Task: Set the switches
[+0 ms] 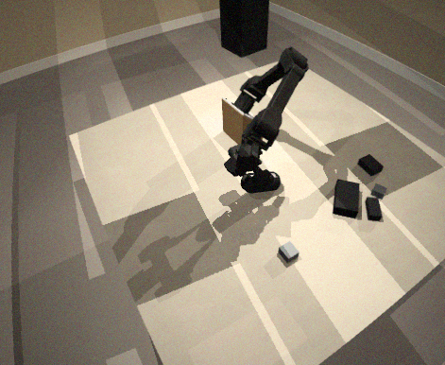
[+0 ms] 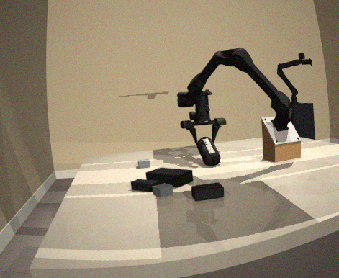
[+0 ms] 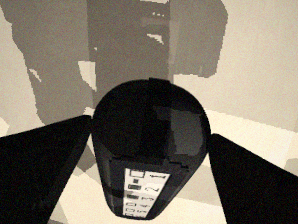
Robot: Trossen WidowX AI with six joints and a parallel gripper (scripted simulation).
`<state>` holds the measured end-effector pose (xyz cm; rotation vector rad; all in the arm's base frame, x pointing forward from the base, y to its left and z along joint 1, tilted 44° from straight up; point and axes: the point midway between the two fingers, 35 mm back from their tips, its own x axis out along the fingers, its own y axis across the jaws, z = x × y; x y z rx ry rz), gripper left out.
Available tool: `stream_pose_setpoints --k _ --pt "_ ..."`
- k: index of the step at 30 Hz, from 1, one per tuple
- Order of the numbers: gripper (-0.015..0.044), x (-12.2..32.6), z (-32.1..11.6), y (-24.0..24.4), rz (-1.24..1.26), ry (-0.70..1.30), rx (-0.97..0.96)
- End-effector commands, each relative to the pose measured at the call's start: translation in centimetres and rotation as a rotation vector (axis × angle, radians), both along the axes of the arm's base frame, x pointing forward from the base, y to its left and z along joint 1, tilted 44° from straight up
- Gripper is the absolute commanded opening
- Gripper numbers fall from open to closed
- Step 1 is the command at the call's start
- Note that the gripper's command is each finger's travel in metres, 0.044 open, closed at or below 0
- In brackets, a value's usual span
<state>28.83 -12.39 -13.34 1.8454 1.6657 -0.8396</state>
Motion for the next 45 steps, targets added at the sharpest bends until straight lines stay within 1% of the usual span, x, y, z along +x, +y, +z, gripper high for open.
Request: stream_pose_setpoints --k 1,45 --pt "0.0336 0.0 0.4 0.0 0.002 -0.002 0.004" --pt "0.0336 0.1 4.0 0.3 0.002 -0.001 0.005"
